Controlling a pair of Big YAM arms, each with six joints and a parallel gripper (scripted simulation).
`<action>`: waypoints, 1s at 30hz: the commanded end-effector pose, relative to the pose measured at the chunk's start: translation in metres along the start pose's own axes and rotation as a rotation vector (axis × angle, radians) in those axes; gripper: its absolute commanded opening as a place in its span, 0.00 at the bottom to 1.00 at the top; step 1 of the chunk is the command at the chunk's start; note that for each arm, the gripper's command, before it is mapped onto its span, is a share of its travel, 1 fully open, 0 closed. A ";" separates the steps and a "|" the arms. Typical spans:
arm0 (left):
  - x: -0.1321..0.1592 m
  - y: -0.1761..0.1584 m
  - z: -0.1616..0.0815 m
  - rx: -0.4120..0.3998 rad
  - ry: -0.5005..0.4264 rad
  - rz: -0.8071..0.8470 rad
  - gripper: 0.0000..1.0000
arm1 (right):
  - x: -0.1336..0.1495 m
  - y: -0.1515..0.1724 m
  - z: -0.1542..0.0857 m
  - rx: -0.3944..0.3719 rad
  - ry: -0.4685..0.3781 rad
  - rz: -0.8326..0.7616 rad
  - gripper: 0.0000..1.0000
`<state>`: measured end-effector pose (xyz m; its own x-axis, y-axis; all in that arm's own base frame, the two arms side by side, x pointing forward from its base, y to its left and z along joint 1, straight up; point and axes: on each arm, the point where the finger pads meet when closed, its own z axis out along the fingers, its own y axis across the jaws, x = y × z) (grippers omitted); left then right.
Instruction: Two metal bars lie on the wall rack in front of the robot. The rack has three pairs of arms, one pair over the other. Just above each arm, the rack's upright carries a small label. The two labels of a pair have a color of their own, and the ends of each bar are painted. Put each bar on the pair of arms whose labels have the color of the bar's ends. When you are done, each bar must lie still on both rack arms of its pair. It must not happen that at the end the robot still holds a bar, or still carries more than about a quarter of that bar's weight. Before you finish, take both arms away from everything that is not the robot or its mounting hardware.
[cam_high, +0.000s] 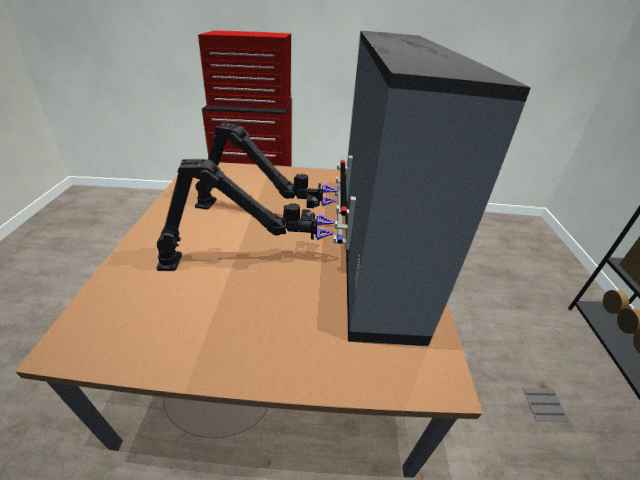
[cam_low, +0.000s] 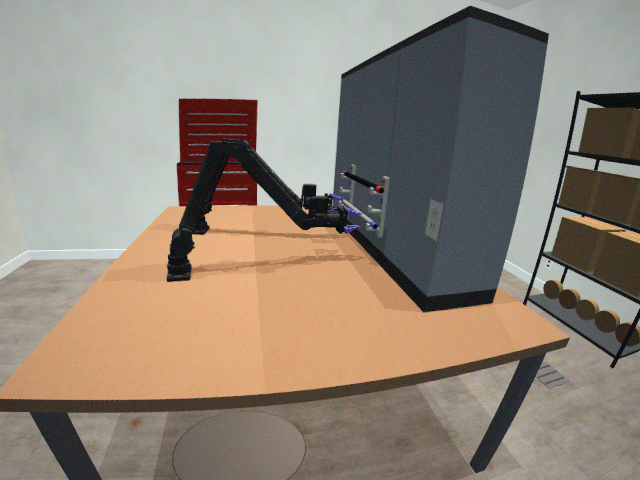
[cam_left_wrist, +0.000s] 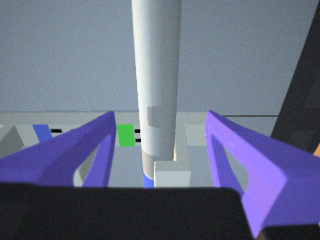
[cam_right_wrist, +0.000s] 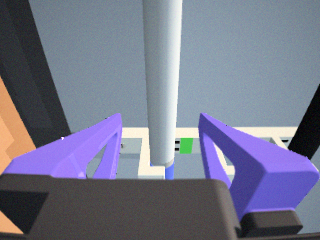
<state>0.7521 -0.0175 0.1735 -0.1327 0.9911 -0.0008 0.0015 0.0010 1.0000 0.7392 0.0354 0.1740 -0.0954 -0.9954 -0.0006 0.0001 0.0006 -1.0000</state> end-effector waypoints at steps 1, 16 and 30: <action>0.007 0.028 0.021 -0.051 0.012 -0.018 0.59 | 0.004 -0.020 0.026 0.042 0.009 0.017 0.58; 0.007 0.030 0.027 -0.052 0.012 -0.018 0.59 | 0.009 -0.022 0.032 0.043 0.016 0.017 0.58; 0.007 0.031 0.032 -0.054 0.011 -0.017 0.59 | 0.013 -0.023 0.037 0.044 0.021 0.017 0.58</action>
<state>0.7636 -0.0158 0.1741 -0.1326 0.9912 -0.0005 0.0029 0.0009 1.0000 0.7496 0.0273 0.1745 -0.1054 -0.9944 -0.0001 -0.0023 0.0004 -1.0000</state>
